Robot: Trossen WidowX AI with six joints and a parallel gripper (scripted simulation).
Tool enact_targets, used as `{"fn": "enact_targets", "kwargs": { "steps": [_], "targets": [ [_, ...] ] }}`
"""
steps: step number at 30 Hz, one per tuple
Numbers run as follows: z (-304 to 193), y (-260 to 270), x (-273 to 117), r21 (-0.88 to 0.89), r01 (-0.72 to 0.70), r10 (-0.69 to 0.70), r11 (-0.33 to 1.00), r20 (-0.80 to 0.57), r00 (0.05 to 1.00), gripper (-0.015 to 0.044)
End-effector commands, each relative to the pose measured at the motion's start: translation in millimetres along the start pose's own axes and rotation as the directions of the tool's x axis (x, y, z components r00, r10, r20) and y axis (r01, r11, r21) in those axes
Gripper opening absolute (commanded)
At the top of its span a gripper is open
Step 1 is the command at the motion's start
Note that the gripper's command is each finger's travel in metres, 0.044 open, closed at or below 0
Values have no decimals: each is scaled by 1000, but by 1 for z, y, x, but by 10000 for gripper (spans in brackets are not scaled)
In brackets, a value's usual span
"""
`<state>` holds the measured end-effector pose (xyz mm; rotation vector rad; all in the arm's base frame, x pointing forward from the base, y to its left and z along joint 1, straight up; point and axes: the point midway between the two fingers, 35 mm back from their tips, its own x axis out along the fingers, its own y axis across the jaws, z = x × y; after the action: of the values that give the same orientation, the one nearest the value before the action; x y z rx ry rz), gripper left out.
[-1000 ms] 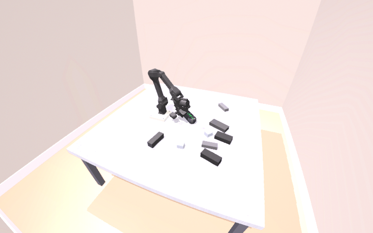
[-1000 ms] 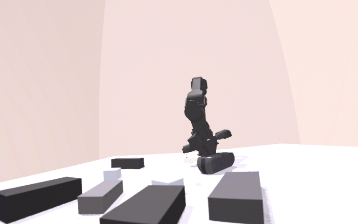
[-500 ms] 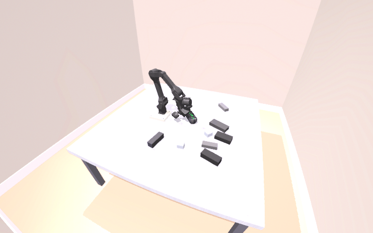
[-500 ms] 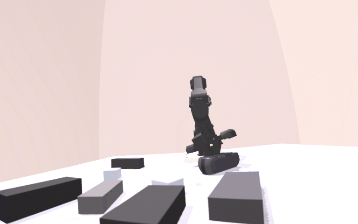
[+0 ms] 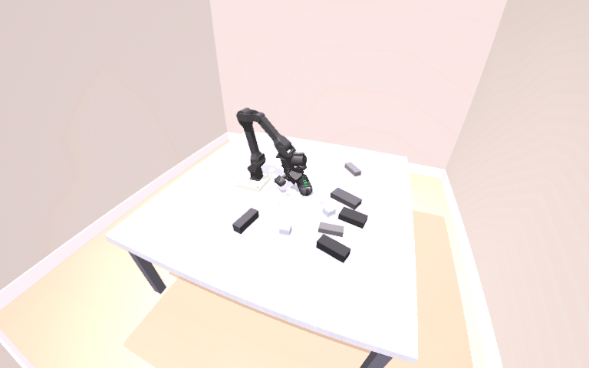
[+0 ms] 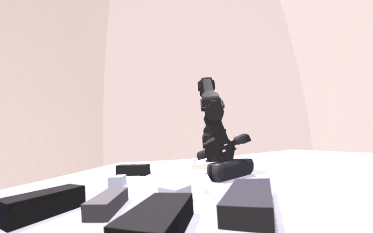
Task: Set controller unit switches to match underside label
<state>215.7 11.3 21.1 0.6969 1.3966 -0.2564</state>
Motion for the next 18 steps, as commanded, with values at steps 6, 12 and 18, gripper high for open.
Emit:
{"fn": "enact_targets", "kwargs": {
  "steps": [6, 12, 18],
  "targets": [
    [2, -15, -22, -1, 2, -2, 1000, 0, 1000, 0],
    [-11, -48, -69, -3, -3, 3, 1000, 0, 1000, 0],
    [-11, -46, -69, 23, 3, -3, 1000, 6, 1000, 0]
  ]
}}
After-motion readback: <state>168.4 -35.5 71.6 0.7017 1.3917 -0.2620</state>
